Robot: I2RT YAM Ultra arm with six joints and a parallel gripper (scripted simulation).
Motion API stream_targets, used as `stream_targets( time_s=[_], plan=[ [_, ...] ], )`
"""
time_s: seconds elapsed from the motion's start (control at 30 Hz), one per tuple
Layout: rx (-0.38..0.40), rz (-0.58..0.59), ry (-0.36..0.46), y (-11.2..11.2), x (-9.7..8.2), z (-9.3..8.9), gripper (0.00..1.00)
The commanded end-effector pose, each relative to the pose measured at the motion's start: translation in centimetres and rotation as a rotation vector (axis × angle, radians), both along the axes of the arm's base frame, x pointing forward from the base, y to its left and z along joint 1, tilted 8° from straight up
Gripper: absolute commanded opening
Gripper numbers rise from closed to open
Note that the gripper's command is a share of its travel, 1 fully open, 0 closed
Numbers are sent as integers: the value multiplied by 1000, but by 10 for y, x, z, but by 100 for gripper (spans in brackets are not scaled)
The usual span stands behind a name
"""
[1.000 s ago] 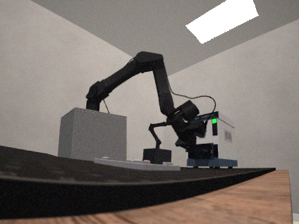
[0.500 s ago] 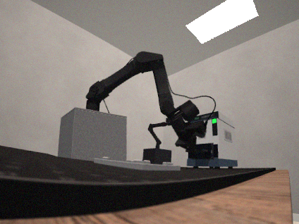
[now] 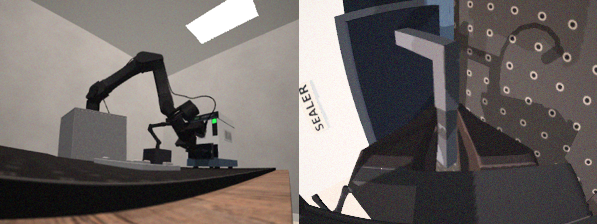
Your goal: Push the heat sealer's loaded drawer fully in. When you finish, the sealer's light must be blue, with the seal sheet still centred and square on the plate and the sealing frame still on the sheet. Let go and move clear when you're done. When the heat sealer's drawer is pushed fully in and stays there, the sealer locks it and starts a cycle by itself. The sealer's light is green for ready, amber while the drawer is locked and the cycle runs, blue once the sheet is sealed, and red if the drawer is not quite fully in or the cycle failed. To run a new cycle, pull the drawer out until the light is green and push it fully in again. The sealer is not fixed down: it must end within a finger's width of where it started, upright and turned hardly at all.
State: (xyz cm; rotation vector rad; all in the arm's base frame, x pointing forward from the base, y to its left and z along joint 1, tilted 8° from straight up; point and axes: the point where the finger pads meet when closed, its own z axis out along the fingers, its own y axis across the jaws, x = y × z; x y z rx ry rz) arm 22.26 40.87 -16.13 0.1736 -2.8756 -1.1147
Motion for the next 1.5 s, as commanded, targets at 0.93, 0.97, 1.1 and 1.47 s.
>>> stream_targets(
  time_s=[0.93,0.97,1.1,1.47],
  plan=[
    [13,-4,-30,21,7,4,0],
    [13,-4,-29,21,6,4,0],
    [12,-3,-29,22,6,4,0],
    [13,-4,-31,24,7,4,0]
  ],
)
